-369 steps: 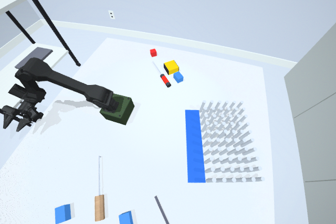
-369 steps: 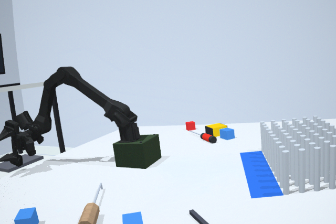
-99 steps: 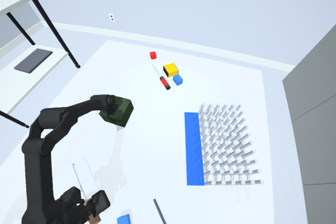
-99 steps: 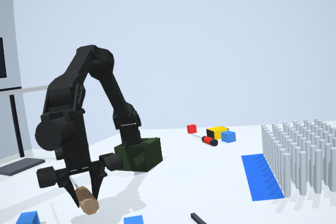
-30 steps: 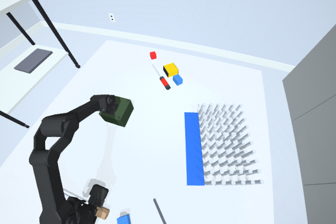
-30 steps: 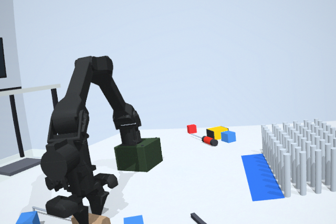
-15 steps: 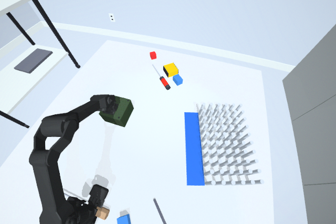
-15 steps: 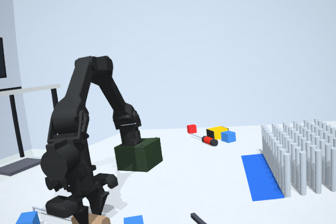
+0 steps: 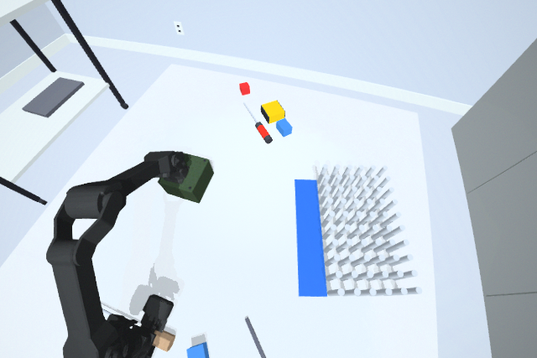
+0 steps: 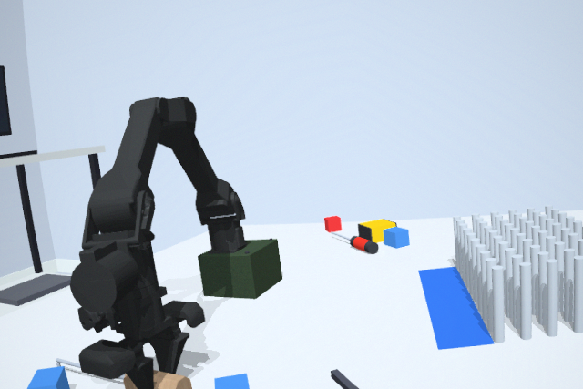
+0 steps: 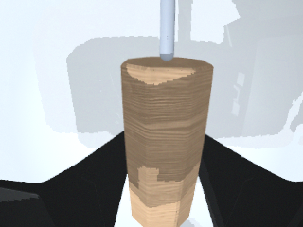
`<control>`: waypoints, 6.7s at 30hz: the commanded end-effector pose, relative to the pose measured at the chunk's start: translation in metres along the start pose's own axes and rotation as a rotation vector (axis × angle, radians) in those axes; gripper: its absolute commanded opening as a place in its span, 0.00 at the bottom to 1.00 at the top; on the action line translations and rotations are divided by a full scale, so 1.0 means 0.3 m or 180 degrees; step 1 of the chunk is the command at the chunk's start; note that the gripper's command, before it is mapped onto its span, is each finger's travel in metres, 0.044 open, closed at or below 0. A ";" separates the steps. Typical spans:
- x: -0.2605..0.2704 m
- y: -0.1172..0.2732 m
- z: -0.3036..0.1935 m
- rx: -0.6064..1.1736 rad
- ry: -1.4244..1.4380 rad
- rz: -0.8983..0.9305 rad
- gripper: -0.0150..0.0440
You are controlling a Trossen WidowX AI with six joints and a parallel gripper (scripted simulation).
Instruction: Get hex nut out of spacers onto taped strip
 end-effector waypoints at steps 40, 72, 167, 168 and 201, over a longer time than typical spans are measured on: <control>0.002 -0.015 0.000 0.0000 0.0001 0.0001 0.25; 0.000 0.000 0.000 0.0000 0.0000 0.0001 0.61; -0.061 0.248 -0.099 -0.1098 0.9687 -0.1568 1.00; -0.061 0.248 -0.099 -0.1098 0.9687 -0.1568 1.00; -0.057 0.169 -0.101 -0.1098 0.9687 -0.1569 0.73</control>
Point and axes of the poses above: the point midway between the two fingers, 35 mm back from their tips, its own y axis back along the fingers, its own x axis across the jaws, z = x × y, the point moved 6 cm from there along y, back along the fingers, and after that the axes turned 11 degrees about y, right-handed, at the moved point
